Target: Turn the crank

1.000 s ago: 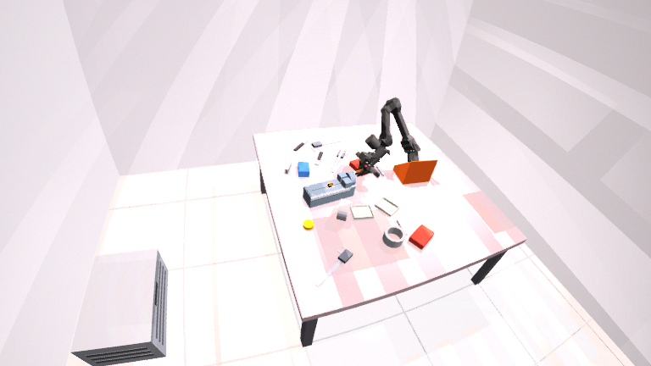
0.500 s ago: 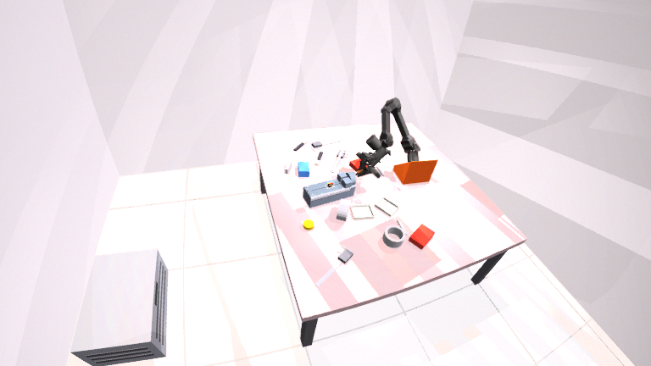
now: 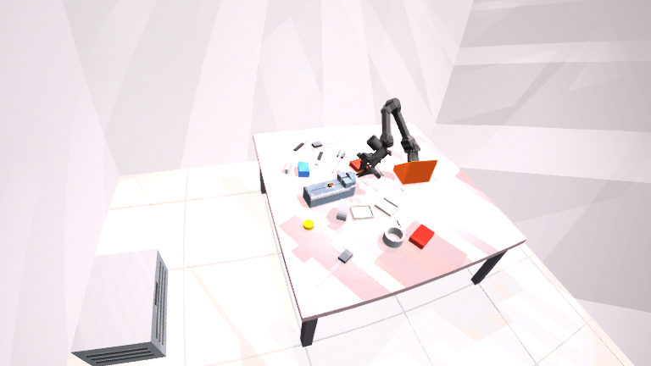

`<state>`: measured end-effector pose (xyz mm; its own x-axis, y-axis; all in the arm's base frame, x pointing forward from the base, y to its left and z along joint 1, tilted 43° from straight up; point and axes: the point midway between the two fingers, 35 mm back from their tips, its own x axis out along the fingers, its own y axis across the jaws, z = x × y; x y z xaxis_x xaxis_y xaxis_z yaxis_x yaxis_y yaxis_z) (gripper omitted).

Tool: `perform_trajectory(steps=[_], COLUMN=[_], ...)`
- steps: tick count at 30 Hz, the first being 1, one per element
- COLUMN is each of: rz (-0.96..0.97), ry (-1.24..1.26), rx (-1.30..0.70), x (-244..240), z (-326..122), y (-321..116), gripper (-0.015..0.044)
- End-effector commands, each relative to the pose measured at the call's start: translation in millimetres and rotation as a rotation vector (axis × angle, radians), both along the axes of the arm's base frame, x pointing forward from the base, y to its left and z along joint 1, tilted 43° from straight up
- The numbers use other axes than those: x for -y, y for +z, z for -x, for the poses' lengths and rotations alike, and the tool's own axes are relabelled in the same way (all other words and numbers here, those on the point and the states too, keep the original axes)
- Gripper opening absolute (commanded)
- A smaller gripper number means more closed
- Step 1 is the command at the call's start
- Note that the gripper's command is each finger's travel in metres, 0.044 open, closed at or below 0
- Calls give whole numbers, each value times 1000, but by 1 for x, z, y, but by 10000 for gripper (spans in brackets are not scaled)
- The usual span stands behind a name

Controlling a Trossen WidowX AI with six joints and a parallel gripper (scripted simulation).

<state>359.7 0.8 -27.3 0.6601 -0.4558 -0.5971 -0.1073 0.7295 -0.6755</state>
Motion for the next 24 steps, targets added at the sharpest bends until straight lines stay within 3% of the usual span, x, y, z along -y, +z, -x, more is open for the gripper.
perform_trajectory(steps=[1,24], rz=[-9,-9], ry=[21,21], rx=[-15,-15], x=[-7,-9], z=[1,2], y=[-6,-13], gripper=[0,0])
